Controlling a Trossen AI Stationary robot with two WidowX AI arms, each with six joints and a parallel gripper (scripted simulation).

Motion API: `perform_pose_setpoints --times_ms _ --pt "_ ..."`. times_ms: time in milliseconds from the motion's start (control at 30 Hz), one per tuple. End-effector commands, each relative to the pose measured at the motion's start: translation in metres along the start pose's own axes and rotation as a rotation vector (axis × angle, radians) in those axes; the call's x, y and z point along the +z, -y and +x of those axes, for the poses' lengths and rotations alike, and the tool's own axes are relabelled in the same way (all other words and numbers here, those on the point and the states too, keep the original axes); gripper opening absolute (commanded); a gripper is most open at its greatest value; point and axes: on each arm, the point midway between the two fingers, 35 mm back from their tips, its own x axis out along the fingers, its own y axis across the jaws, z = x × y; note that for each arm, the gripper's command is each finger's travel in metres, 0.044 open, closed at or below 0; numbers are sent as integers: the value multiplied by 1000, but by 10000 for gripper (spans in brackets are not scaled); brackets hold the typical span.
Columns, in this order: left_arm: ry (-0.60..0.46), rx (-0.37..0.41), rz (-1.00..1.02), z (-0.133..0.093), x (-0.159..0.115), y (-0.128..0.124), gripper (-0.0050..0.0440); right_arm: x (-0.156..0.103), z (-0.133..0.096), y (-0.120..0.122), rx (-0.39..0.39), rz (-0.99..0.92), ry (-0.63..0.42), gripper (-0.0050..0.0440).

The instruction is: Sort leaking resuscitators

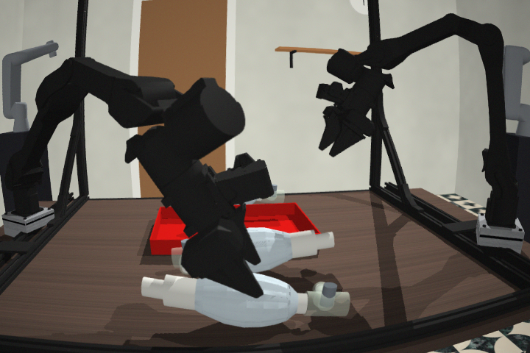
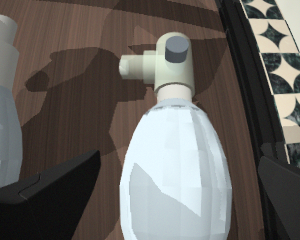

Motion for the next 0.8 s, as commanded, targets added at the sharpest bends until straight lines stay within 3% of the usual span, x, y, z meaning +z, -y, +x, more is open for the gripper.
perform_pose_setpoints --times_ms 0,267,467,767 --pt "-26 12 -5 20 14 -25 409 0 0 0 -1 1 0 440" --pt "-74 -8 3 67 47 -110 409 0 0 0 -1 1 0 440" --pt "-74 -8 3 67 47 -110 409 0 0 0 -1 1 0 440" --pt "-50 -35 10 97 65 -216 409 0 0 0 0 0 0 440"
